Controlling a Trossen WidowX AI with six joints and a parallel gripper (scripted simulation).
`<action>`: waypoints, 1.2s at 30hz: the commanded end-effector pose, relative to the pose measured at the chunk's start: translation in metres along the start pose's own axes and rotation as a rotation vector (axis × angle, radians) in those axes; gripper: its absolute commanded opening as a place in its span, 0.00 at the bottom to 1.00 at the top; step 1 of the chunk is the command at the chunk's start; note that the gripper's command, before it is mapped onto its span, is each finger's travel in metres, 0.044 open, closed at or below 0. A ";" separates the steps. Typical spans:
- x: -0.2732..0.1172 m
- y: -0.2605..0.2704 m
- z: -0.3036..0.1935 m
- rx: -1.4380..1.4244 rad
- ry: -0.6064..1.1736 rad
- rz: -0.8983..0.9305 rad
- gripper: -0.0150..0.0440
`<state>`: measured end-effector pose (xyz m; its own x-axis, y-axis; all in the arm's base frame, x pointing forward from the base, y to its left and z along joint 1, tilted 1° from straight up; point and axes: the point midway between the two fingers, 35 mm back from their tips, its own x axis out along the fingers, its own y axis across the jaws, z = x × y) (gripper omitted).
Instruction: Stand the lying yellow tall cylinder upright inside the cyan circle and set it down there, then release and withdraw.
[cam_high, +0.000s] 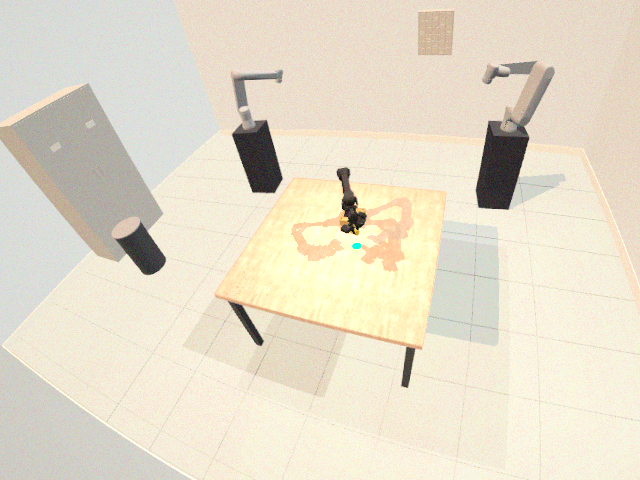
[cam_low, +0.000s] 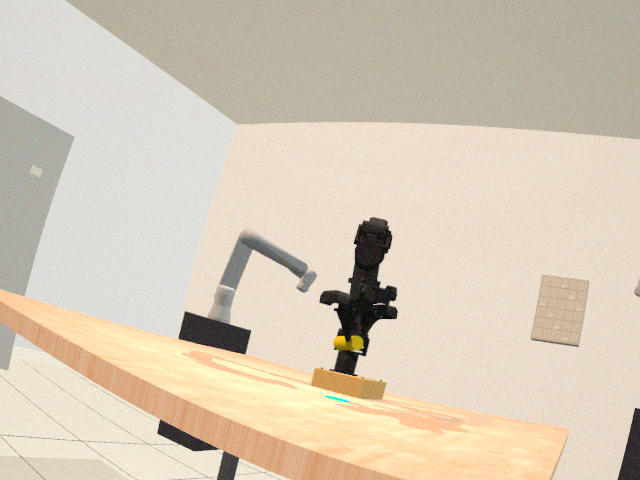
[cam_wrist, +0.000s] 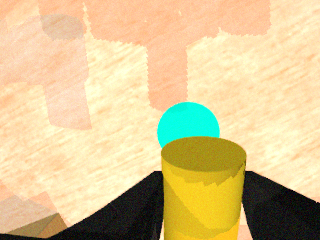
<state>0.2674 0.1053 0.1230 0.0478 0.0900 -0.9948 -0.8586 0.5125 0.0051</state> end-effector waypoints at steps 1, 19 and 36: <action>0.003 -0.001 0.000 0.012 -0.027 0.007 0.43; 0.014 -0.008 0.006 0.065 -0.158 0.033 0.43; 0.022 -0.015 0.011 0.106 -0.282 0.052 0.43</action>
<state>0.2864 0.1095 0.1027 0.1482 0.3267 -0.9334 -0.8120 0.5790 0.0737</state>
